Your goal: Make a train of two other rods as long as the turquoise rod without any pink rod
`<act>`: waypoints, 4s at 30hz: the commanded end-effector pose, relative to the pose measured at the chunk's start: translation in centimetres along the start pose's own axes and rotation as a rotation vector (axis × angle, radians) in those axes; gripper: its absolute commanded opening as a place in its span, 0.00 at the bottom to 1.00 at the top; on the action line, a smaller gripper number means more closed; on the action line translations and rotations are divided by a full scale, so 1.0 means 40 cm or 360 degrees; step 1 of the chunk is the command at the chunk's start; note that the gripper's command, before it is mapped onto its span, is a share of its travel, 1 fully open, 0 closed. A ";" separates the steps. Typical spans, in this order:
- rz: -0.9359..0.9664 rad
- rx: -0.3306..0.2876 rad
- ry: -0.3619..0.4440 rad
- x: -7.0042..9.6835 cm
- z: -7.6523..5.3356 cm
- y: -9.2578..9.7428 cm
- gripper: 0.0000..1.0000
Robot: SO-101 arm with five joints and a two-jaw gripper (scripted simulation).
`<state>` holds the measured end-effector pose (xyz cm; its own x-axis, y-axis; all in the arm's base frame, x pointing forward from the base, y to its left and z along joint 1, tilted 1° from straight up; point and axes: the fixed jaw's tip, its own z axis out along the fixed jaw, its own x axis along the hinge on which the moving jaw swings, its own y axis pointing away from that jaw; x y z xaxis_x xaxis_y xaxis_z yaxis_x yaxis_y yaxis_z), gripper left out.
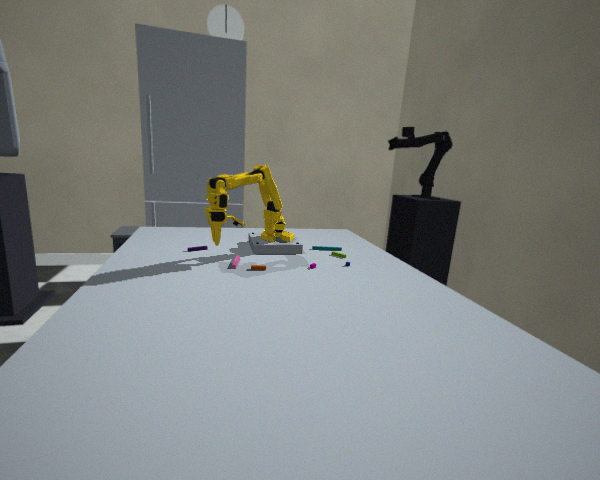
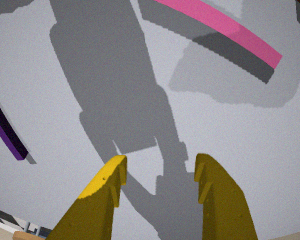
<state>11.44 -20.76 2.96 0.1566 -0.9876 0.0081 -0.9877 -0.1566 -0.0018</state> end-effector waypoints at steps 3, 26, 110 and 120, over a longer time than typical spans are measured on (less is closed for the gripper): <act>-0.0139 -0.0007 -0.0038 0.043 0.005 0.089 0.18; -0.0417 0.0007 -0.0046 0.079 0.016 0.297 0.19; -0.0433 0.0008 -0.0044 0.078 0.127 0.310 0.19; -0.0433 0.0008 -0.0044 0.077 0.136 0.310 0.19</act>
<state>-0.19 -26.26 -1.83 0.4159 -0.9094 0.0048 -0.9094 -0.4159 0.0033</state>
